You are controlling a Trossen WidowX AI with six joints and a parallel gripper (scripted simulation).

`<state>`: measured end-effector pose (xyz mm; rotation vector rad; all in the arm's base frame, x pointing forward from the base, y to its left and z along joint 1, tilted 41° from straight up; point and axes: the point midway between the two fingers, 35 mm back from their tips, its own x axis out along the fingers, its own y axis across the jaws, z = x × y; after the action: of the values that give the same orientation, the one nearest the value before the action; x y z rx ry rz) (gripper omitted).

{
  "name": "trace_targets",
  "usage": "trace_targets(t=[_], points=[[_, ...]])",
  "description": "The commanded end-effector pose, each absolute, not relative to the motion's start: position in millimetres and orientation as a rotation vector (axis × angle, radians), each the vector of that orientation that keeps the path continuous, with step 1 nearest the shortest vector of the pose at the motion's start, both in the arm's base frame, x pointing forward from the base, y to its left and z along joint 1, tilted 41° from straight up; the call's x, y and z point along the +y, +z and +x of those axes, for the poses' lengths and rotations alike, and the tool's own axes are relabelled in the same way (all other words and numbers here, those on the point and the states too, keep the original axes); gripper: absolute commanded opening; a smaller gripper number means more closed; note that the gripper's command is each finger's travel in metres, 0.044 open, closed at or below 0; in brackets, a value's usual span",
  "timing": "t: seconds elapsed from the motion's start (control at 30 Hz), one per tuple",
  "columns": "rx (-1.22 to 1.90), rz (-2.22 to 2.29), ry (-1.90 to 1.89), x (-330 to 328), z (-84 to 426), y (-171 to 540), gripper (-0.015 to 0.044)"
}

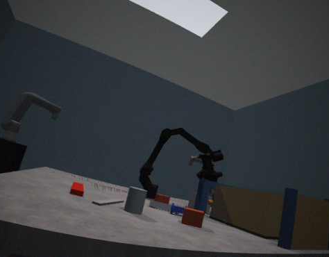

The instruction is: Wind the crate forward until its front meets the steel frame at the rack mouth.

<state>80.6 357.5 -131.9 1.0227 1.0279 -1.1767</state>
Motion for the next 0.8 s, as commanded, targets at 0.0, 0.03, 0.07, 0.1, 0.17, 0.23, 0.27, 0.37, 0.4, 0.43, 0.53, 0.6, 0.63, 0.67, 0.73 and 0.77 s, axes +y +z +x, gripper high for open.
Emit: trace_targets(t=[0.0,0.03,0.07,0.1,0.17,0.23,0.27,0.37,0.4,0.43,0.53,0.6,0.63,0.67,0.73,0.77], points=[[1.018,0.984,-1.205,342.7,66.6,-130.0,0.0],[1.018,0.984,-1.205,342.0,65.8,-129.5,0.0],[1.018,0.984,-1.205,340.9,64.5,-128.8,0.0],[1.018,0.984,-1.205,340.2,63.7,-128.4,0.0],[1.018,0.984,-1.205,338.3,61.6,-127.1,0.0],[1.018,0.983,-1.205,336.4,59.6,-125.9,0.0],[1.018,0.983,-1.205,335.2,58.4,-125.1,0.0],[1.018,0.983,-1.206,332.4,55.8,-123.2,0.0],[1.018,0.983,-1.206,331.1,54.6,-122.4,0.0],[1.018,0.983,-1.206,330.4,54.0,-121.8,0.0],[1.018,0.982,-1.206,327.0,51.2,-119.5,0.0],[1.018,0.982,-1.206,324.9,49.6,-118.0,0.0],[1.018,0.982,-1.206,324.1,49.1,-117.5,0.0],[1.018,0.982,-1.206,322.7,48.1,-116.5,0.0],[1.018,0.982,-1.206,320.5,46.7,-114.9,0.0],[1.018,0.982,-1.206,319.7,46.2,-114.3,0.0]])
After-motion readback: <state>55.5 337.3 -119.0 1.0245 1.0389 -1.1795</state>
